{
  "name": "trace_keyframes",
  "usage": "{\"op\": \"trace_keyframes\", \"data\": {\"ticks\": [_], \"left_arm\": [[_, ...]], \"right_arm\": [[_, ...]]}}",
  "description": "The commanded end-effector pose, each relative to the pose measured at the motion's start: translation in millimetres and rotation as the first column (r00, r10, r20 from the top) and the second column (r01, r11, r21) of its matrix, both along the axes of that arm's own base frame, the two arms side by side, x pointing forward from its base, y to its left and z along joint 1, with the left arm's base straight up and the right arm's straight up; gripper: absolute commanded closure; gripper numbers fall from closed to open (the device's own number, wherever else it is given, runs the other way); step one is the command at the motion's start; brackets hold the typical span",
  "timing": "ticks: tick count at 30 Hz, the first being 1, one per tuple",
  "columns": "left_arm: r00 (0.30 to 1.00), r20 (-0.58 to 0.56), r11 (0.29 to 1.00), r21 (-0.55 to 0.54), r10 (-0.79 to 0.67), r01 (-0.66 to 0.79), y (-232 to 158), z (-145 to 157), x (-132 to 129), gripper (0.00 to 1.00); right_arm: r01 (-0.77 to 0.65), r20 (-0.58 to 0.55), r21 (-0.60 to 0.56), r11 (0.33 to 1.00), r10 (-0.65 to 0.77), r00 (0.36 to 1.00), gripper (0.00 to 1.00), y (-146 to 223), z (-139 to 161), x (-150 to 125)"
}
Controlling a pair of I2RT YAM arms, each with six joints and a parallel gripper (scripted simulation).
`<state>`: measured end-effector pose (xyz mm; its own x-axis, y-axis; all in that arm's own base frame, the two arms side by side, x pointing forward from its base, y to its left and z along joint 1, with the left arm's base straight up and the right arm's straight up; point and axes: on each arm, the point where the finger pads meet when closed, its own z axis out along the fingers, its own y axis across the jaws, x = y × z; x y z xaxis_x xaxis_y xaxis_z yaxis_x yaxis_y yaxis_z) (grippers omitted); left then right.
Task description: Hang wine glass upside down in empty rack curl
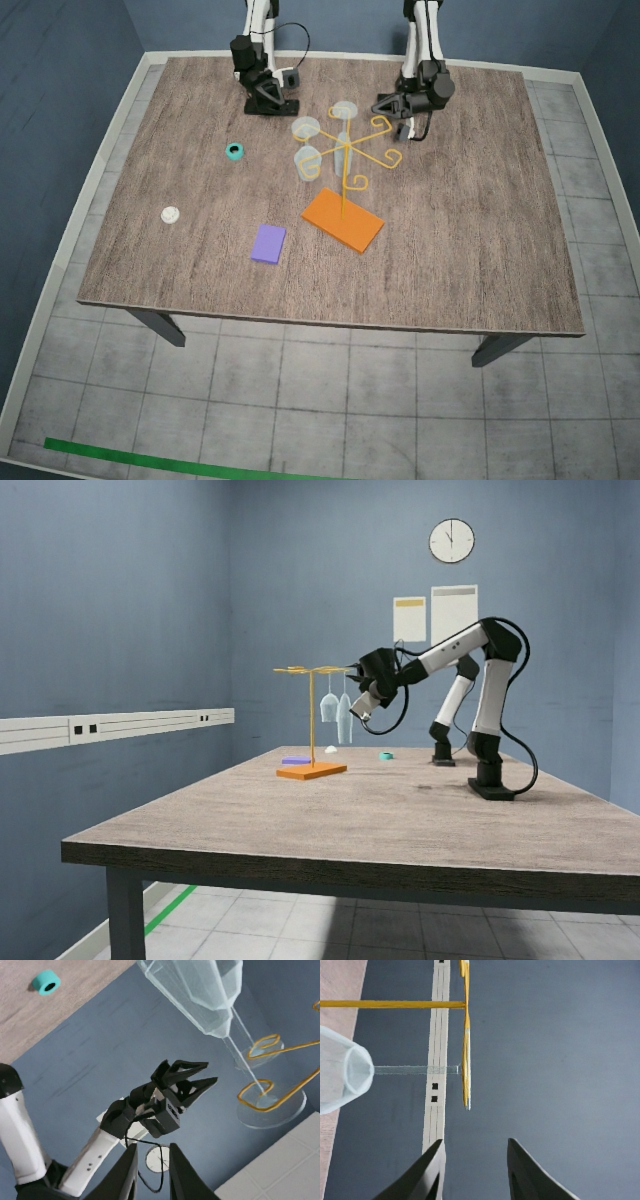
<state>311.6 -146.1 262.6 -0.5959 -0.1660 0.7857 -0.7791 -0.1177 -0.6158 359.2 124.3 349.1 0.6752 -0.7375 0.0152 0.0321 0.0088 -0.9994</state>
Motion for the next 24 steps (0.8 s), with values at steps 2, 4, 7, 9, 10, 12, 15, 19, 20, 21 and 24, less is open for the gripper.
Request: {"op": "trace_keyframes", "data": {"ticks": [2, 4, 7, 9, 10, 12, 15, 19, 20, 21, 24], "left_arm": [[0.996, 0.094, 1.0, 0.018, 0.008, -0.01, -1.3, 17.0, 0.3, 0.82], [0.991, 0.133, 0.999, 0.038, 0.022, -0.027, -2.7, 16.9, 3.9, 0.82], [0.992, 0.117, 0.998, 0.047, 0.044, -0.05, 2.2, 6.9, 11.1, 0.82], [0.974, 0.22, 0.994, 0.079, 0.058, -0.077, -0.8, 17.2, 10.7, 0.82], [0.961, 0.265, 0.99, 0.098, 0.074, -0.103, 0.5, 18.2, 14.7, 0.82], [0.924, 0.368, 0.976, 0.142, 0.103, -0.166, 3.9, 19.5, 23.3, 0.82], [0.841, 0.527, 0.938, 0.212, 0.126, -0.274, 12.0, 24.9, 39.0, 0.82], [0.762, 0.636, 0.9, 0.255, 0.119, -0.353, 16.3, 28.3, 44.3, 0.82], [0.738, 0.665, 0.887, 0.267, 0.113, -0.376, 18.1, 29.0, 46.4, 0.82], [0.713, 0.693, 0.874, 0.278, 0.106, -0.399, 19.9, 30.3, 48.6, 0.82], [0.651, 0.755, 0.839, 0.301, 0.082, -0.454, 24.5, 35.6, 55.5, 0.82]], "right_arm": [[0.015, 0.025, 0.019, 1.0, -0.015, 1.0, 0.66, -3.2, 20.1, -3.4], [0.032, -0.003, 0.043, 0.999, -0.032, 0.999, 0.66, -6.6, 18.6, -1.6], [0.034, -0.078, 0.049, 0.998, -0.03, 0.996, 0.66, -4.7, -7.7, 5.5], [0.064, -0.088, 0.087, 0.994, -0.056, 0.995, 0.66, -10.2, 5.6, 9.5], [0.083, -0.101, 0.112, 0.99, -0.071, 0.992, 0.66, -13.7, 10.9, 10.5], [0.113, -0.129, 0.169, 0.979, -0.092, 0.987, 0.66, -17.3, 20.6, 5.6], [0.199, -0.238, 0.278, 0.94, -0.133, 0.962, 0.66, -28.5, 23.0, 11.9], [0.225, -0.287, 0.323, 0.919, -0.131, 0.949, 0.66, -27.3, 25.1, 11.9], [0.241, -0.305, 0.342, 0.908, -0.135, 0.943, 0.66, -29.4, 25.7, 12.8], [0.257, -0.321, 0.36, 0.897, -0.139, 0.937, 0.66, -31.5, 26.7, 13.5], [0.301, -0.362, 0.402, 0.865, -0.152, 0.92, 0.66, -38.5, 27.6, 17.4]]}}
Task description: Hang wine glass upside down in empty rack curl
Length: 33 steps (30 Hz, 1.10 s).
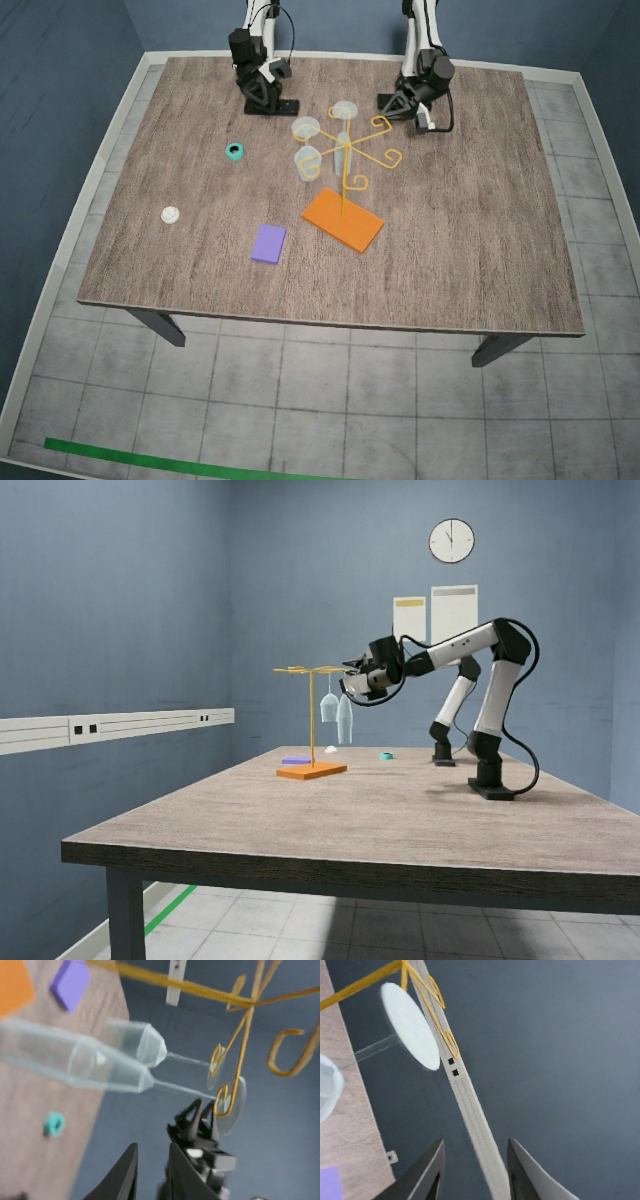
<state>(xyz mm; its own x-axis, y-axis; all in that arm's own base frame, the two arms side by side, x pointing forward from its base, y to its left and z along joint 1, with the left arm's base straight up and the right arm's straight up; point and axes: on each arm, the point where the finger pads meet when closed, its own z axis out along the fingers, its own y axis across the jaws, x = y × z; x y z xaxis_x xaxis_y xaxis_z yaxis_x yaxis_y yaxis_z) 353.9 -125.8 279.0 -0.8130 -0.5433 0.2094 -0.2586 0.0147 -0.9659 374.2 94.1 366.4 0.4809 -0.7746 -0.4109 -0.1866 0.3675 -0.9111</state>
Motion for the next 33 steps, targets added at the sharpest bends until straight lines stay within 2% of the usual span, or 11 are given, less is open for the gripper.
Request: {"op": "trace_keyframes", "data": {"ticks": [1, 8, 9, 14, 16, 17, 20, 23, 26, 31, 33], "left_arm": [[0.96, 0.269, 0.968, 0.216, 0.071, -0.132, 10.5, 24.7, 18.1, 0.82], [0.851, 0.518, 0.858, 0.396, 0.086, -0.327, 36.6, 50.3, 33.7, 0.82], [0.843, 0.533, 0.828, 0.44, 0.072, -0.348, 31.5, 37.5, 31.7, 0.82], [0.722, 0.691, 0.692, 0.508, 0.027, -0.513, 56.4, 72.6, 36.7, 0.82], [0.722, 0.691, 0.692, 0.508, 0.027, -0.513, 56.4, 72.6, 36.7, 0.82], [0.719, 0.695, 0.62, 0.566, -0.006, -0.543, 56.7, 53.1, 38.4, 0.82], [0.594, 0.802, 0.505, 0.537, -0.058, -0.676, 70.9, 98.8, 35.5, 0.82], [0.583, 0.802, 0.366, 0.585, -0.129, -0.723, 82.0, 90.5, 36.1, 0.82], [0.502, 0.845, 0.243, 0.534, -0.184, -0.809, 96.7, 124.5, 30.1, 0.82], [0.522, 0.796, -0.026, 0.541, -0.306, -0.84, 122.3, 126.4, 24.1, 0.82], [0.522, 0.796, -0.026, 0.541, -0.306, -0.84, 122.3, 126.4, 24.1, 0.82]], "right_arm": [[0.104, -0.101, 0.173, 0.979, -0.087, 0.991, 0.66, -15.7, 14.8, 2.0], [0.257, -0.254, 0.407, 0.877, -0.161, 0.954, 0.66, -37.6, 22.2, 6.0], [0.248, -0.274, 0.372, 0.895, -0.15, 0.95, 0.66, -33.1, 9.7, 12.3], [0.358, -0.336, 0.538, 0.763, -0.195, 0.921, 0.66, -55.9, 28.9, 6.5], [0.358, -0.336, 0.538, 0.763, -0.195, 0.921, 0.66, -55.9, 28.9, 6.5], [0.369, -0.367, 0.529, 0.764, -0.186, 0.911, 0.66, -52.8, 17.9, 13.1], [0.402, -0.376, 0.618, 0.676, -0.196, 0.906, 0.66, -63.4, 35.6, 4.3], [0.475, -0.444, 0.654, 0.588, -0.21, 0.871, 0.66, -77.1, 25.1, 12.3], [0.48, -0.44, 0.725, 0.493, -0.204, 0.874, 0.66, -84.3, 42.9, 1.5], [0.55, -0.52, 0.777, 0.306, -0.18, 0.835, 0.66, -95.9, 34.6, 6.9], [0.55, -0.52, 0.777, 0.306, -0.18, 0.835, 0.66, -95.9, 34.6, 6.9]]}}
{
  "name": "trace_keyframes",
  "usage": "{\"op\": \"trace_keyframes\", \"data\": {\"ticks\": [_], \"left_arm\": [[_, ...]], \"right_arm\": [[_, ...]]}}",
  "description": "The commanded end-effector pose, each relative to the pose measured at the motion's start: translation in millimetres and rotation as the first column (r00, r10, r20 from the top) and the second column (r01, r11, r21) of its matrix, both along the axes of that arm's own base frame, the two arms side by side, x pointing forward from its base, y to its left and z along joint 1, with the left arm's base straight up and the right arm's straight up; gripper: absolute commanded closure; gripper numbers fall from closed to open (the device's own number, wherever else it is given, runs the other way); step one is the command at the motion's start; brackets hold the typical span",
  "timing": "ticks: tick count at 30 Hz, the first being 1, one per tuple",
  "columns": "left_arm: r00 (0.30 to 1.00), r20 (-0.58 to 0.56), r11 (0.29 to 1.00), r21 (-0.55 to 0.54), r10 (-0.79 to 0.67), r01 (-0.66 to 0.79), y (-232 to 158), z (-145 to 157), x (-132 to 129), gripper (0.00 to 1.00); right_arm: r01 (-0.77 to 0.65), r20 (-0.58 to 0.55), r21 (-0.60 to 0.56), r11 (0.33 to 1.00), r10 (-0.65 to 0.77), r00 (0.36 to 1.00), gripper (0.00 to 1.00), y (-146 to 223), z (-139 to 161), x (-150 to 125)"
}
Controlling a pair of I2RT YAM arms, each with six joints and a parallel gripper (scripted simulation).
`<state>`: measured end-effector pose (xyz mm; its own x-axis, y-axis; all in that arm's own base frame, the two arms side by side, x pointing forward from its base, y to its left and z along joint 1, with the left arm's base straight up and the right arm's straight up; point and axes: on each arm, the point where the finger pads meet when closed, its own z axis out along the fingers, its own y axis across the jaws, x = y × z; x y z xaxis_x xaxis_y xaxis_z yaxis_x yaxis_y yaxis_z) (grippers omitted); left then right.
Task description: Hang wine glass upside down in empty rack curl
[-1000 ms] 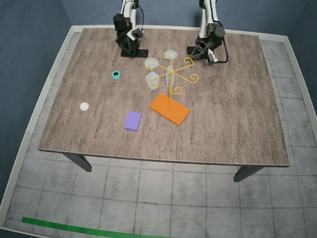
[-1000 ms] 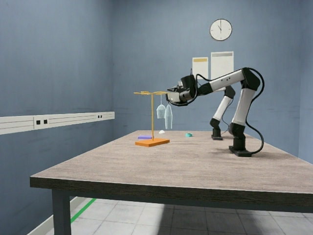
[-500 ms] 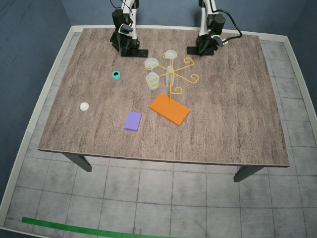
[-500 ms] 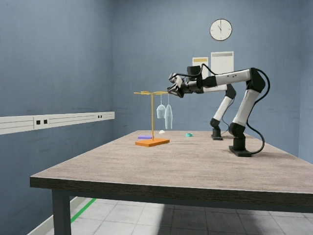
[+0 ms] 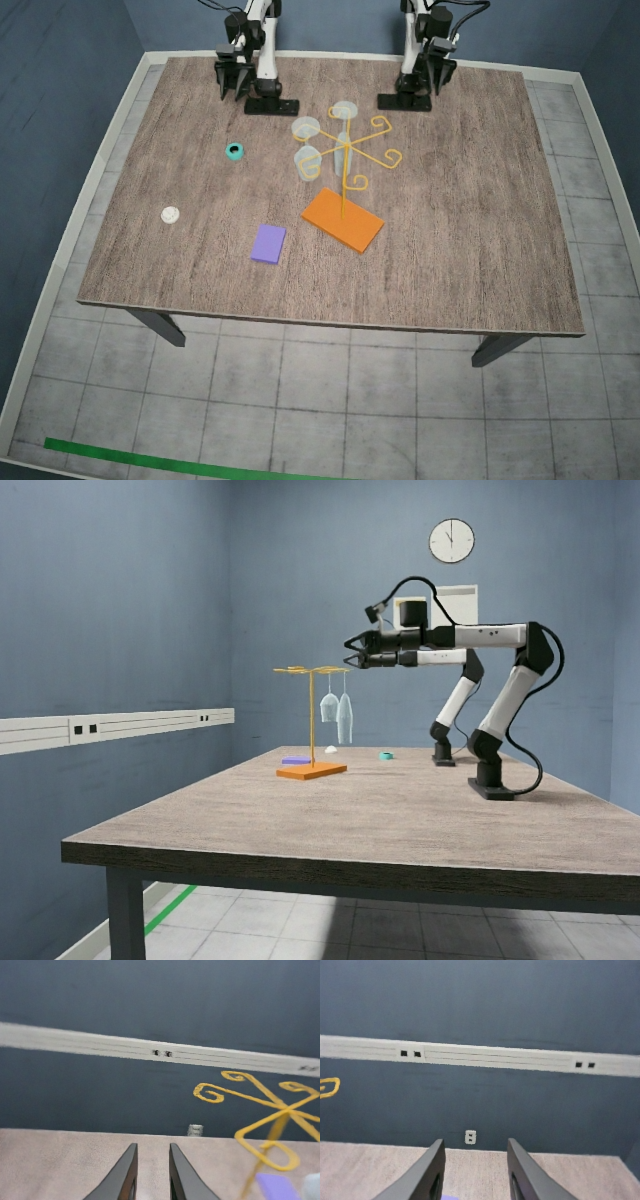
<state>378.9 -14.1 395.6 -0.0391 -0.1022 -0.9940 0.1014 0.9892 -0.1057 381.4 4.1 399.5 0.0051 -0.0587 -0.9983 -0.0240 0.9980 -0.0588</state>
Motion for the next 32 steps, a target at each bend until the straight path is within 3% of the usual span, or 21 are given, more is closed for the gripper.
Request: {"op": "trace_keyframes", "data": {"ticks": [1, 3, 5, 6, 8, 13, 20, 24, 32], "left_arm": [[0.991, 0.034, 0.97, 0.204, 0.131, -0.135, 12.9, 2.3, 2.5, 0.82], [0.989, 0.072, 0.971, 0.196, 0.127, -0.139, 12.2, 18.6, -3.1, 0.82], [0.993, 0.065, 0.983, 0.15, 0.1, -0.109, 7.6, 13.1, -5.1, 0.82], [0.992, 0.098, 0.989, 0.116, 0.082, -0.093, 4.5, 29.2, -7.5, 0.82], [0.986, 0.122, 0.989, 0.088, 0.111, -0.122, 14.3, 38.8, -9.5, 0.82], [0.991, 0.054, 0.988, 0.091, 0.121, -0.126, 17.9, 7.9, 2.1, 0.82], [0.992, 0.076, 0.991, 0.088, 0.097, -0.104, 12.1, 18.6, -1.0, 0.82], [0.994, 0.019, 0.99, 0.093, 0.105, -0.107, 16.6, -1.4, 2.7, 0.82], [0.995, 0.023, 0.99, 0.095, 0.099, -0.101, 14.2, -0.3, 2.7, 0.82]], "right_arm": [[0.062, -0.032, 0.129, 0.99, -0.058, 0.998, 0.66, -8.1, 5.5, -3.7], [0.058, -0.015, 0.129, 0.99, -0.057, 0.998, 0.66, -7.7, 12.1, -8.0], [0.034, 0.003, 0.092, 0.995, -0.034, 0.999, 0.66, -3.4, 16.4, -9.5], [0.026, 0.006, 0.064, 0.998, -0.026, 1.0, 0.66, -2.9, 16.1, -9.0], [0.022, -0.035, 0.046, 0.999, -0.02, 0.999, 0.66, -2.9, -4.8, -2.6], [0.019, -0.02, 0.043, 0.999, -0.018, 1.0, 0.66, -3.1, -4.2, -1.8], [0.02, -0.02, 0.044, 0.999, -0.019, 1.0, 0.66, -3.4, -4.3, -2.7], [0.021, -0.005, 0.061, 0.998, -0.02, 1.0, 0.66, -4.2, -0.7, -4.0], [0.022, -0.021, 0.061, 0.998, -0.021, 1.0, 0.66, -4.3, -4.7, -4.0]]}}
